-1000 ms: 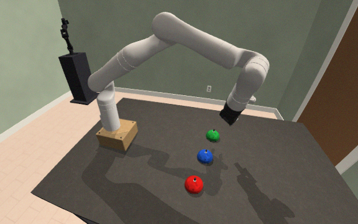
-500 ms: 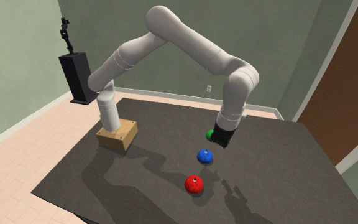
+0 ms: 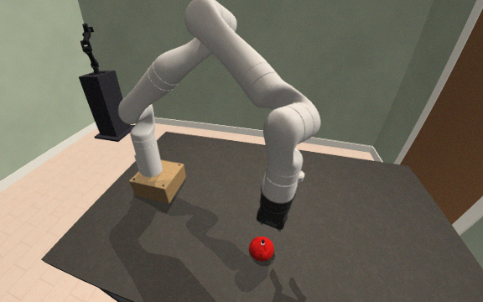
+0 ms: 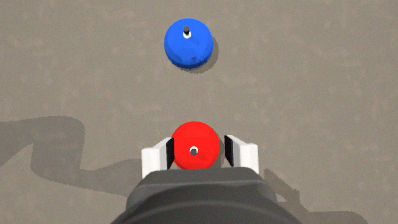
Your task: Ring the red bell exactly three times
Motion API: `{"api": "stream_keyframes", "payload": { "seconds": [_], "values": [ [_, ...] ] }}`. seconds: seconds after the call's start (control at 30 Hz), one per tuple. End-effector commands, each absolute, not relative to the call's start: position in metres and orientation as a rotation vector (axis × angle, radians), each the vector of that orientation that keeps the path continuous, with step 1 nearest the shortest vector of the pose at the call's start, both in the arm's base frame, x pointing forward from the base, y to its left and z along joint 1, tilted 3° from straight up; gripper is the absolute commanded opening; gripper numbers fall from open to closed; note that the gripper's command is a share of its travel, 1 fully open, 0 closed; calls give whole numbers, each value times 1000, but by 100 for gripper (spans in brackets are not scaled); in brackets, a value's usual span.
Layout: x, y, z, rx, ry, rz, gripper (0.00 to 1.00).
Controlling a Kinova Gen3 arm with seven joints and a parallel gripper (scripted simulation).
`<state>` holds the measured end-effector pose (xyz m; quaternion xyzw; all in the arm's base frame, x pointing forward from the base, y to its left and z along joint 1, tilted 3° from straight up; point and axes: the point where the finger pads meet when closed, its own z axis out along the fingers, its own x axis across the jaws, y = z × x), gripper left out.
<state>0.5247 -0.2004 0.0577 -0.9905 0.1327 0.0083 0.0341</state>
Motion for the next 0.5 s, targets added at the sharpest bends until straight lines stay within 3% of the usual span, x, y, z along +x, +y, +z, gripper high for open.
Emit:
{"api": "stream_keyframes", "payload": {
  "seconds": [0.0,0.33,0.37,0.47],
  "values": [
    [516,-210,59,-3057,402,19,100],
    [512,-215,58,-3068,382,19,100],
    [512,-215,58,-3068,382,19,17],
    [512,-215,58,-3068,382,19,17]
  ]
}}
